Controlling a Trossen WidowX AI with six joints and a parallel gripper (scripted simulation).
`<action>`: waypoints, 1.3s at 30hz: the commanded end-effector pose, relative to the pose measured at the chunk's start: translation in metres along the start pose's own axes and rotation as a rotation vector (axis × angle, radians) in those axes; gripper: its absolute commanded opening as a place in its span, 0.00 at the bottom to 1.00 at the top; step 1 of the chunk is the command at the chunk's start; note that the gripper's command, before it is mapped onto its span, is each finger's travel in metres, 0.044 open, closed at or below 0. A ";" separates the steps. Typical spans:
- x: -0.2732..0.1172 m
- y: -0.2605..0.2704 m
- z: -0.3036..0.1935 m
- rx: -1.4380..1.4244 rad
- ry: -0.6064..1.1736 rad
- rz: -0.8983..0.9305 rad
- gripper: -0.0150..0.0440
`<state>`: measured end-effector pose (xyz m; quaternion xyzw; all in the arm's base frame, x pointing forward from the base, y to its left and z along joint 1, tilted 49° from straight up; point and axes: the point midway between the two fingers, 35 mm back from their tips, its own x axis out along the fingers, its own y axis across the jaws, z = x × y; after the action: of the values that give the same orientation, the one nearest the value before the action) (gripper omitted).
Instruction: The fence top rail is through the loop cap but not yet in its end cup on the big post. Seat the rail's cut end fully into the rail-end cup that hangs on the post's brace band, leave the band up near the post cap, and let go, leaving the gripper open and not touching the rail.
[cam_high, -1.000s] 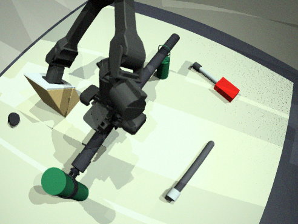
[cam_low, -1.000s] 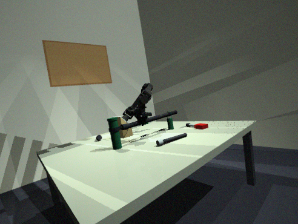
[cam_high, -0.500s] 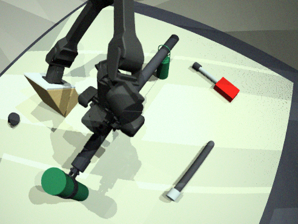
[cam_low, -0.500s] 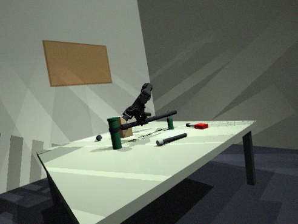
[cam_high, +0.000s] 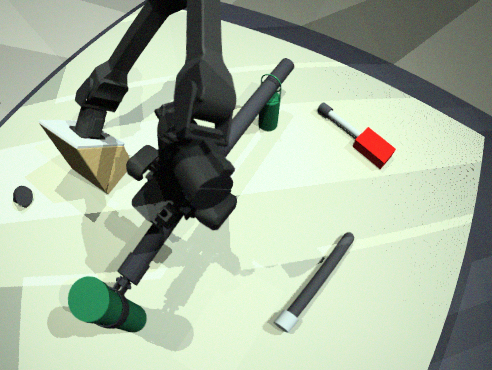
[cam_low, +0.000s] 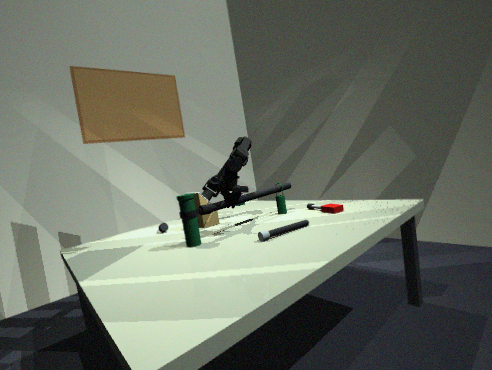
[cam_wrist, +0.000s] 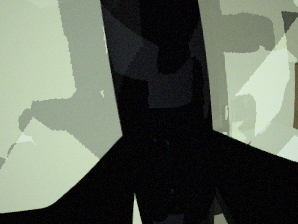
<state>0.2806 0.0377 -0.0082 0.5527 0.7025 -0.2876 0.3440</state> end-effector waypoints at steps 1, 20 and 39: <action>-0.005 0.004 0.006 0.000 -0.017 0.013 0.25; -0.005 0.006 0.015 0.000 -0.018 0.014 0.25; 0.001 0.002 0.014 -0.001 -0.001 -0.004 0.30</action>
<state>0.2843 0.0280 -0.0172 0.5507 0.7039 -0.2879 0.3442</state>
